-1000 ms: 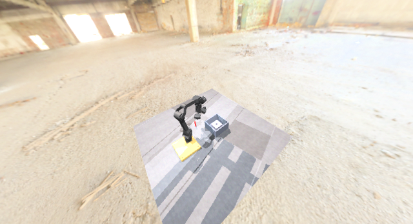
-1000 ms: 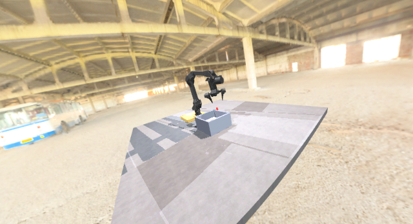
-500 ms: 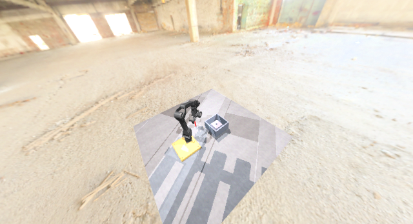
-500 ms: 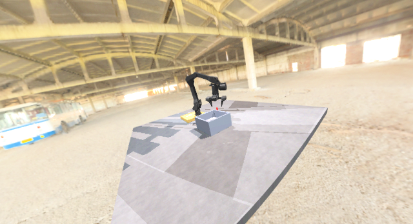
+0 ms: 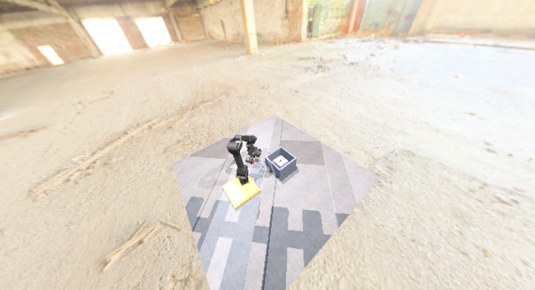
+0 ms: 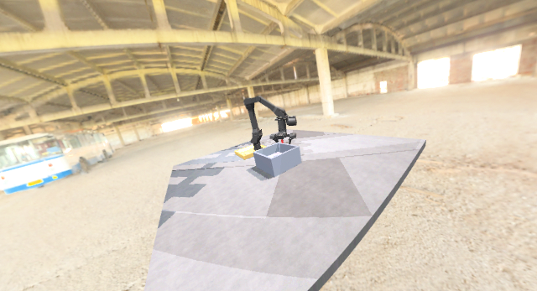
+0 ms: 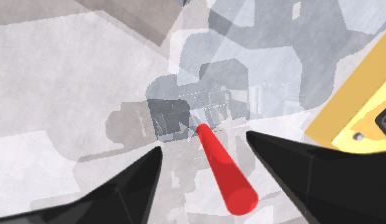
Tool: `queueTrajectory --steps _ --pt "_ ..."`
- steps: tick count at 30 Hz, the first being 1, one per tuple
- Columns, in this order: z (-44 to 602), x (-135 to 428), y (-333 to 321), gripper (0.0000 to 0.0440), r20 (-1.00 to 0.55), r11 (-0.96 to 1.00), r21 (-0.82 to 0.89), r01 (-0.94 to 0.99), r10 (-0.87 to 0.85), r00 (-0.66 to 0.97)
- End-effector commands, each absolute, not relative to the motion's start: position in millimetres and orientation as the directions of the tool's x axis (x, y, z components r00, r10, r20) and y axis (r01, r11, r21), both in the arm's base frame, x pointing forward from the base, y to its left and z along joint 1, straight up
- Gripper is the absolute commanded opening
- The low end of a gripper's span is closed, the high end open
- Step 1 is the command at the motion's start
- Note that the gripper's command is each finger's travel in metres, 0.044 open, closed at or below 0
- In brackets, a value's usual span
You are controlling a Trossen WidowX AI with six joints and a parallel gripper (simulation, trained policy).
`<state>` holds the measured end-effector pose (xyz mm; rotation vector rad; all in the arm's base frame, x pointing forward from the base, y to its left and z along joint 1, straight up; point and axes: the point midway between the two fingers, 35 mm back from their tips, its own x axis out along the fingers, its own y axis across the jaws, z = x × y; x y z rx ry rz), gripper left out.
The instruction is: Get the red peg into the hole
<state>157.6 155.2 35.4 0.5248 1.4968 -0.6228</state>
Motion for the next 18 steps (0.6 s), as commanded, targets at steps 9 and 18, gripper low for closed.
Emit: queueTrajectory --steps 9,18 --pt "16.0 154.6 148.4 0.0092 -0.992 0.739 -0.123 0.663 -0.110 -0.061" --pt "39.7 168.9 147.2 0.0004 -0.990 0.749 -0.113 0.653 -0.139 -0.011"
